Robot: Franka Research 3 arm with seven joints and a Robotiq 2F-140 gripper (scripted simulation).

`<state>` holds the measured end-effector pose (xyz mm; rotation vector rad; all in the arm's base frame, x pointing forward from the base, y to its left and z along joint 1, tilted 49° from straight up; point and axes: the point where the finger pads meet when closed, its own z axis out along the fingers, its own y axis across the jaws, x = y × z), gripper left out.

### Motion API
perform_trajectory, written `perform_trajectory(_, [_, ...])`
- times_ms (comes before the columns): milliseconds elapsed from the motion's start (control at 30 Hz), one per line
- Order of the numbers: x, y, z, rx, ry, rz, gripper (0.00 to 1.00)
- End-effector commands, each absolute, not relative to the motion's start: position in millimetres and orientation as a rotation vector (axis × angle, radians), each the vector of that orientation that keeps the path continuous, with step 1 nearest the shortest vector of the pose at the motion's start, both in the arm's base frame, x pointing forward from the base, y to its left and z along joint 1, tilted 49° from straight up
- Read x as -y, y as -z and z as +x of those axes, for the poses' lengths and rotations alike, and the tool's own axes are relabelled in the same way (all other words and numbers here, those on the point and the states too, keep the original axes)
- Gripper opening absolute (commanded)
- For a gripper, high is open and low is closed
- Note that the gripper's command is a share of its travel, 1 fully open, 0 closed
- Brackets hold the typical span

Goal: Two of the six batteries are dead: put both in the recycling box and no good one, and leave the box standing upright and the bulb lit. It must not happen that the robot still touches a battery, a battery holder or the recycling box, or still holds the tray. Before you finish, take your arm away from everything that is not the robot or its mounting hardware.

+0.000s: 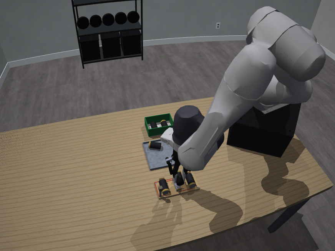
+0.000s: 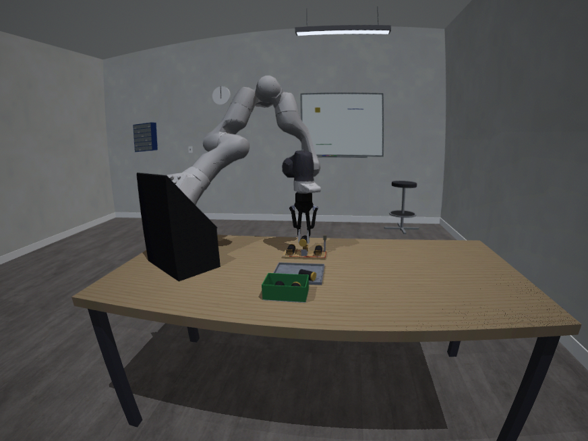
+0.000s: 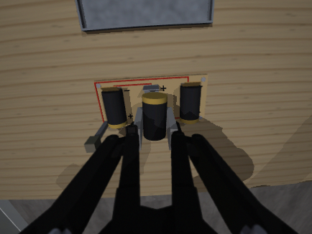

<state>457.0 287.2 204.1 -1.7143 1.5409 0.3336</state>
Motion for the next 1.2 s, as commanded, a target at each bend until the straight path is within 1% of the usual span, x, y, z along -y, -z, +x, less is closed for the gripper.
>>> perform_trajectory(0, [-286.0,-205.9,459.7,-1.539,-0.326,-1.711,0.16])
perform_trajectory(1167, [-287.5,-208.3,461.5,-1.481,-0.293,-1.756,0.16])
